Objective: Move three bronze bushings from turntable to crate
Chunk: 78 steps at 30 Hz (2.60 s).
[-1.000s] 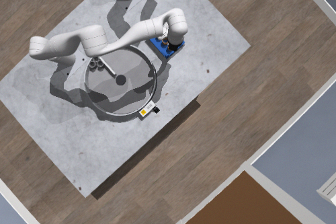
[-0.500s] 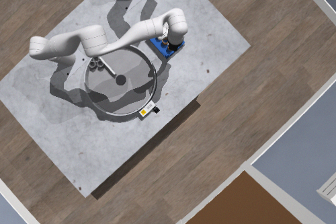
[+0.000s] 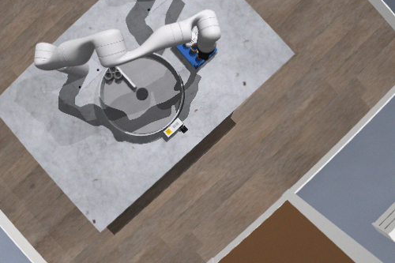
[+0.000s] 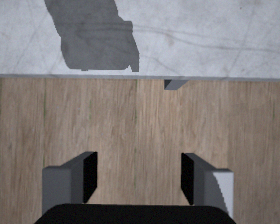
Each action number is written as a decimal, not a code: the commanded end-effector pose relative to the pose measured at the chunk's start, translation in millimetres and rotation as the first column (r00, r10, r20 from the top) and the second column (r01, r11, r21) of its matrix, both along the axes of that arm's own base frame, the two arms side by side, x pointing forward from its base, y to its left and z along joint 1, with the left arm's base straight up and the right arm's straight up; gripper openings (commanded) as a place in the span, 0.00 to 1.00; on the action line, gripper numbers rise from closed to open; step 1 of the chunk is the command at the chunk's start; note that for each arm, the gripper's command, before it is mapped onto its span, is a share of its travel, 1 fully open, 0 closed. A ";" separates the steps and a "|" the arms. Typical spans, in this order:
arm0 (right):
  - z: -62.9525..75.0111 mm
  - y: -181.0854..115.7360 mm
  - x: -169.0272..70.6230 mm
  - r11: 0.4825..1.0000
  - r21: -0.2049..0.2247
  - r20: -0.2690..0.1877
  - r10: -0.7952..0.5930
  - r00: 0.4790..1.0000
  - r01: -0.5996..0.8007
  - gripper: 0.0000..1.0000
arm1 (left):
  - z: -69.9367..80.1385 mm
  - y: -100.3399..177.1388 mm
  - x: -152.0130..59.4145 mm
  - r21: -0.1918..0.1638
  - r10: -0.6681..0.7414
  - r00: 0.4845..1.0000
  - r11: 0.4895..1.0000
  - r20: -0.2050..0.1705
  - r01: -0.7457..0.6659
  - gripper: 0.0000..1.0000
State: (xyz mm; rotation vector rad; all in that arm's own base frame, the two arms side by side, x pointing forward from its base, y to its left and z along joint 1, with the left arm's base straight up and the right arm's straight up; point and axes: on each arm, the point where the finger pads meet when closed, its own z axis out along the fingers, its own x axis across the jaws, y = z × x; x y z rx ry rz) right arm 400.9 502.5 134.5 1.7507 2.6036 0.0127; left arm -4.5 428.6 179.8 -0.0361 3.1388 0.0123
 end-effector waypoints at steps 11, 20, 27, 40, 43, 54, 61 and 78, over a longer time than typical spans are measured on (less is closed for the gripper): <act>22.9 0.1 -5.1 1.000 -0.002 -0.009 0.009 1.000 -0.009 1.00 | 0.5 -3.7 -3.4 -0.008 -0.004 1.000 1.000 -0.002 0.004 1.00; 73.5 0.0 -5.5 1.000 -0.002 -0.009 0.010 1.000 -0.010 1.00 | 0.5 -3.7 -3.4 -0.008 -0.004 1.000 1.000 -0.002 0.004 1.00; 92.3 -0.2 -5.8 1.000 -0.003 -0.010 0.010 1.000 -0.011 1.00 | 0.5 -3.7 -3.4 -0.008 -0.004 1.000 1.000 -0.002 0.004 1.00; 101.0 2.9 -4.1 1.000 0.007 -0.003 0.012 1.000 -0.012 1.00 | 0.5 -3.7 -3.4 -0.008 -0.004 1.000 1.000 -0.002 0.004 1.00; 100.7 2.8 -4.2 1.000 0.006 -0.004 0.012 1.000 -0.012 1.00 | 0.5 -3.7 -3.4 -0.008 -0.004 1.000 1.000 -0.002 0.004 1.00; 100.7 2.8 -4.2 1.000 0.006 -0.004 0.012 1.000 -0.012 1.00 | 0.5 -3.7 -3.4 -0.008 -0.004 1.000 1.000 -0.002 0.004 1.00; 100.7 2.8 -4.2 1.000 0.006 -0.004 0.012 1.000 -0.012 1.00 | 0.5 -3.7 -3.4 -0.008 -0.004 1.000 1.000 -0.002 0.004 1.00; 100.7 2.8 -4.2 1.000 0.006 -0.004 0.012 1.000 -0.012 1.00 | 0.5 -3.7 -3.4 -0.008 -0.004 1.000 1.000 -0.002 0.004 1.00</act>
